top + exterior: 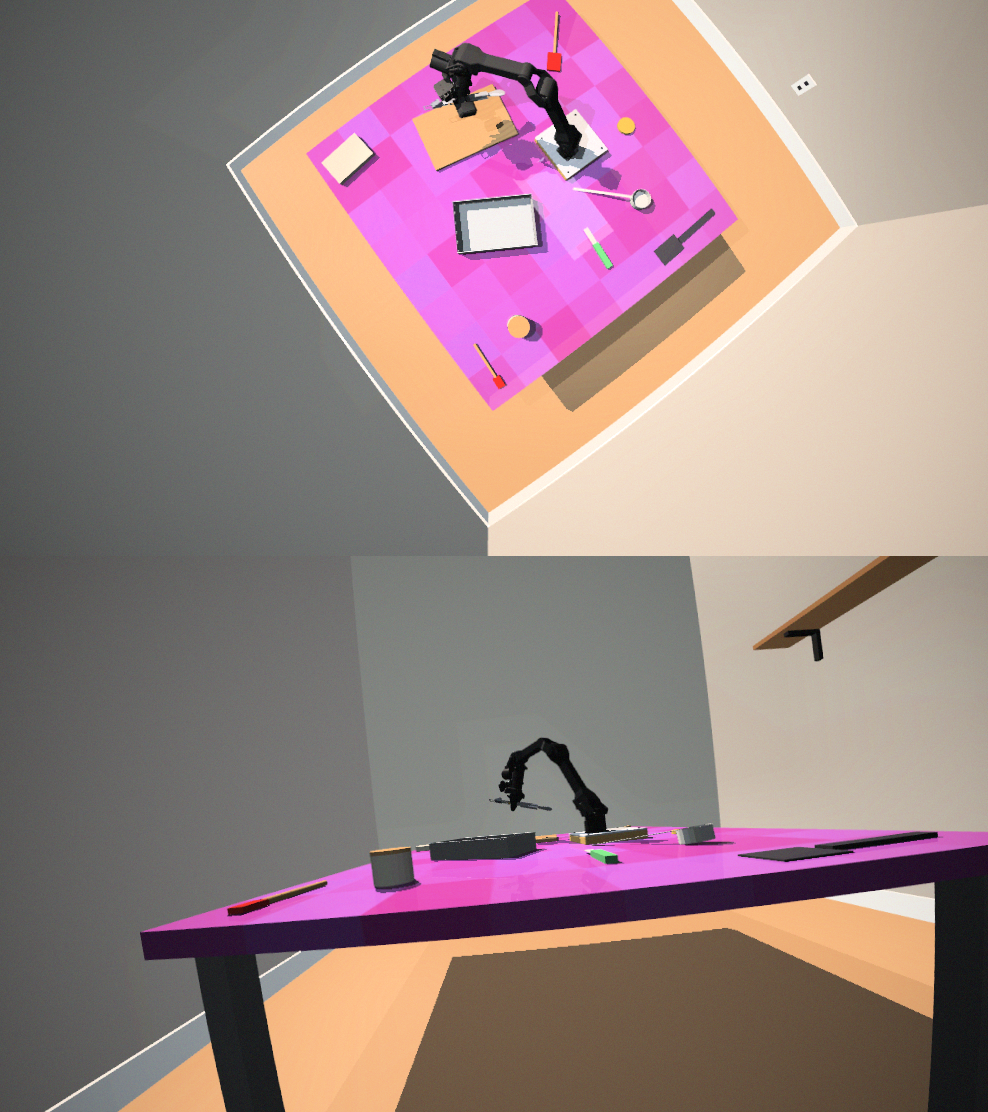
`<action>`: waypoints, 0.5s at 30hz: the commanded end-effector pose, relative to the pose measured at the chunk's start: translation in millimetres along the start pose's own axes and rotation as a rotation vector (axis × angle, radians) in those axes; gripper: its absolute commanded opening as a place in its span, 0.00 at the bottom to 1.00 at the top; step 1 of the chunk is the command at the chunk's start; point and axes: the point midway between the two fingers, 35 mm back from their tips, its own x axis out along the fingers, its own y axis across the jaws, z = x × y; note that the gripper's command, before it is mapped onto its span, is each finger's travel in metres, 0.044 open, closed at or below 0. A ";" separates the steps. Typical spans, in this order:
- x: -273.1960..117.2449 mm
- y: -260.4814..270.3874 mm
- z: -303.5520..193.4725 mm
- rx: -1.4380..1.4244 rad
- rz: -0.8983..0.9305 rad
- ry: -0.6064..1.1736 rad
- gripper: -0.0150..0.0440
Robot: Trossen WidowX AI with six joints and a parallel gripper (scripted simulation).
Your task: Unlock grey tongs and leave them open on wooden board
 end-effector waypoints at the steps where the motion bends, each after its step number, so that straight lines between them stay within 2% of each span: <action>1: -7.4 -2.5 3.8 0.019 -0.005 -0.090 0.00; 15: -20.0 -10.5 7.9 0.053 0.003 -0.366 0.00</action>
